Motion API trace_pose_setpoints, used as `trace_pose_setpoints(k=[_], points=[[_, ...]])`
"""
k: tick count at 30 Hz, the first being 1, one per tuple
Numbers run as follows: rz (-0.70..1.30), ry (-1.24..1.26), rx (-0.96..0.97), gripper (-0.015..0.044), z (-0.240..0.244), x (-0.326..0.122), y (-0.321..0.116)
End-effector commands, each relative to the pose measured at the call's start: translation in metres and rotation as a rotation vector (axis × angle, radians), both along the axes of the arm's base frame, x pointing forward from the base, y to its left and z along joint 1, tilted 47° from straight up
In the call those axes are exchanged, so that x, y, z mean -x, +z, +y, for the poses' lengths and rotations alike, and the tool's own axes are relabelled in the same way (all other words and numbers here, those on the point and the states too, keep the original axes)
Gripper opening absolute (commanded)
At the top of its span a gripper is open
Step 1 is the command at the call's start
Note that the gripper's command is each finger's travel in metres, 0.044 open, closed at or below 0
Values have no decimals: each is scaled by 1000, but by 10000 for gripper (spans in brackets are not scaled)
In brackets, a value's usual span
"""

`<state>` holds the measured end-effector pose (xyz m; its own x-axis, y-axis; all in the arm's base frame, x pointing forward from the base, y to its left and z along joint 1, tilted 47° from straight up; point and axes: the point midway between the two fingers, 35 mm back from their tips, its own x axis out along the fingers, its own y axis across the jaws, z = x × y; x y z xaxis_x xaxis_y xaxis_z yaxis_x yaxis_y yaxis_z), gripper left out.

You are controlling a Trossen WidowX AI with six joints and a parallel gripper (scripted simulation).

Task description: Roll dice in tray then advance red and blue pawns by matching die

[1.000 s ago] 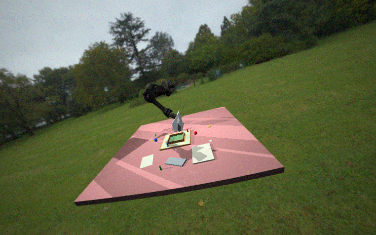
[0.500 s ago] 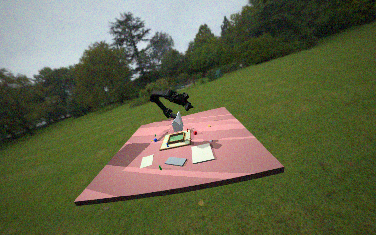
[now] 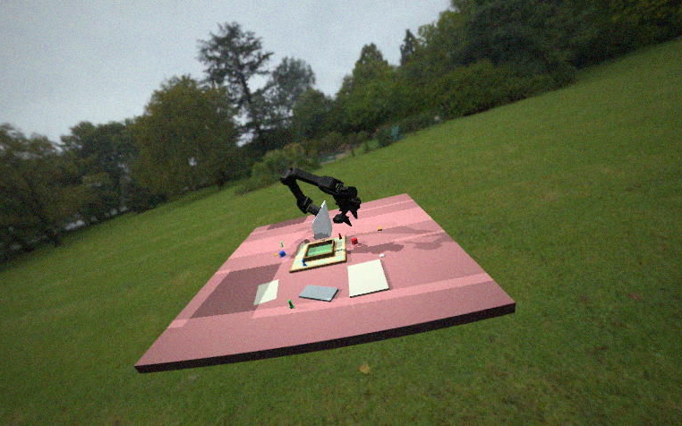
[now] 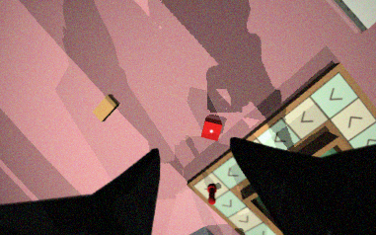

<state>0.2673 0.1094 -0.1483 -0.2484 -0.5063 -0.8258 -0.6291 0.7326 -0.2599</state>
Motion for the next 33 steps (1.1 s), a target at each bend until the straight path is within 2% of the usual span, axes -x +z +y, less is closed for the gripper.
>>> trace_pose_setpoints(k=[1,11,33], points=[[-263,-112,296,275,-43,13,-22],[-263,-112,296,275,-42,19,-23],[-263,-112,298,275,-74,22,-53]])
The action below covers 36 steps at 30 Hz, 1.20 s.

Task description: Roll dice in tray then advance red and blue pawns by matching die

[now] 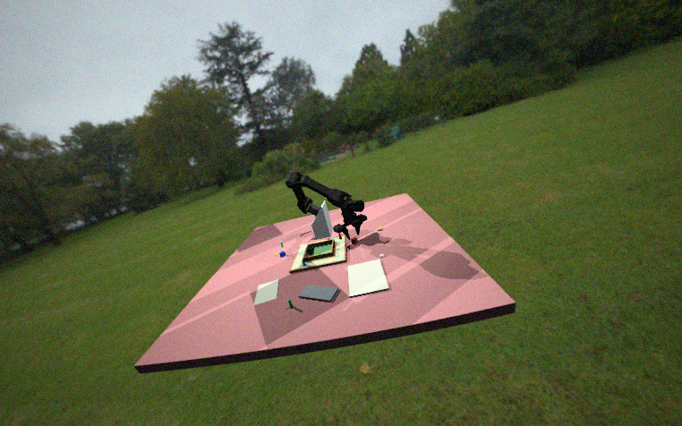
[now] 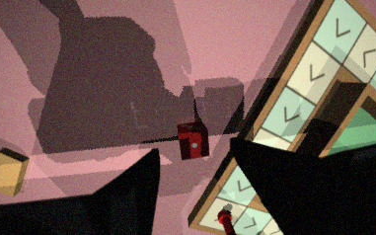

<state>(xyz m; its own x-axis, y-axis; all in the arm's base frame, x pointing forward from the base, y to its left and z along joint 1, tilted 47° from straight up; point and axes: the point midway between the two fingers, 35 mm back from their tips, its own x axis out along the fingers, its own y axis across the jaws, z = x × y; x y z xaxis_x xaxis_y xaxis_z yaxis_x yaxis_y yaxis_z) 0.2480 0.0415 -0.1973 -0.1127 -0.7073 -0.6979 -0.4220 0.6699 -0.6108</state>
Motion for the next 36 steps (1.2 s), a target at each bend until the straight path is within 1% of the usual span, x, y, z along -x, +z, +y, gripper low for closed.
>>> trace_pose_setpoints(k=[1,14,20,27,30,36], points=[[11,7,9,275,-7,3,-5],[11,7,11,275,-21,6,-18],[11,7,11,118,-21,6,-18],[11,7,11,71,-21,6,-18],[11,7,10,0,-17,4,-15],[10,8,4,0,18,-9,14]])
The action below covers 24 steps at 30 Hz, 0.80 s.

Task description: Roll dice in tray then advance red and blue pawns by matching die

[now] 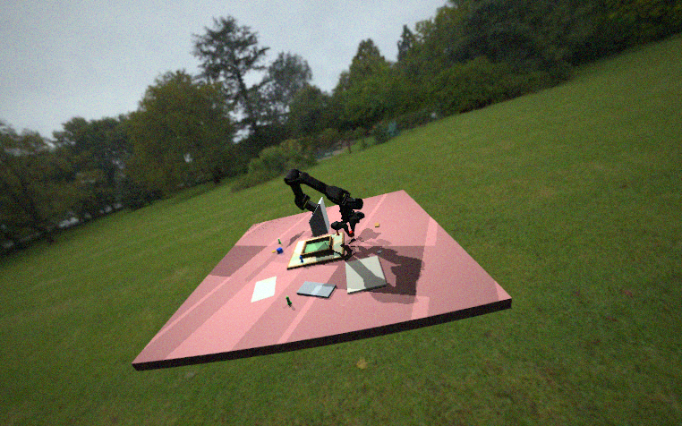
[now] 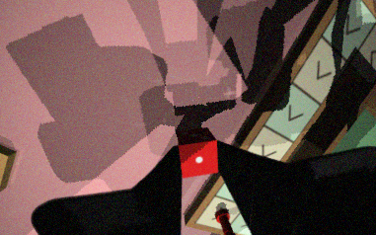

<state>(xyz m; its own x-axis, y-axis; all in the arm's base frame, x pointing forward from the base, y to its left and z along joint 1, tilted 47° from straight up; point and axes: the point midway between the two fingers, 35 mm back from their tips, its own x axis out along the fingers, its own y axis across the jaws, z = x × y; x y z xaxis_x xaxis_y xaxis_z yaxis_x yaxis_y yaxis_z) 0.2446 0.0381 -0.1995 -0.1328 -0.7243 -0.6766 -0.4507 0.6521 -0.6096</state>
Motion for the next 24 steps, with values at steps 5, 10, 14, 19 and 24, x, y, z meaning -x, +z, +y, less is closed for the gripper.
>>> trace_pose_setpoints(k=[5,10,14,19,24], points=[[-27,-1,-21,0,53,-18,45],[-26,-1,-19,0,73,-18,67],[-16,9,-22,0,71,-19,69],[63,87,-44,0,55,-27,82],[143,168,-64,0,36,-33,96]])
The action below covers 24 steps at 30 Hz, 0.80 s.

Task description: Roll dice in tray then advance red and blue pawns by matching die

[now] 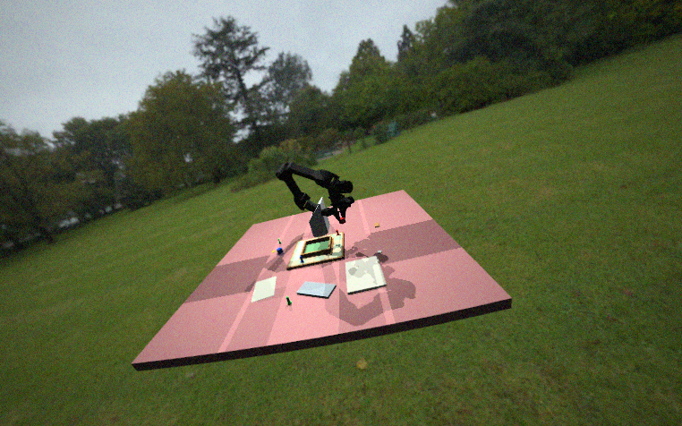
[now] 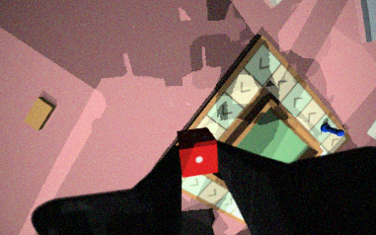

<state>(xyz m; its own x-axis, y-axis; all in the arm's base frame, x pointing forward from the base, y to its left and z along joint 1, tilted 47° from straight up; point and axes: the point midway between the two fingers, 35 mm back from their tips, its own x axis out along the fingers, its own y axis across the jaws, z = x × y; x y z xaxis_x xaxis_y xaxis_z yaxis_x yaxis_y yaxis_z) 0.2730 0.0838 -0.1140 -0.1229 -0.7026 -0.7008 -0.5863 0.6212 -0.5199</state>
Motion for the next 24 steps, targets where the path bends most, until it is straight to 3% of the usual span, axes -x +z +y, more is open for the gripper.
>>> trace_pose_setpoints(k=[1,24], points=[[51,67,-15,0,-13,-6,13],[402,421,-64,0,-100,-8,69]])
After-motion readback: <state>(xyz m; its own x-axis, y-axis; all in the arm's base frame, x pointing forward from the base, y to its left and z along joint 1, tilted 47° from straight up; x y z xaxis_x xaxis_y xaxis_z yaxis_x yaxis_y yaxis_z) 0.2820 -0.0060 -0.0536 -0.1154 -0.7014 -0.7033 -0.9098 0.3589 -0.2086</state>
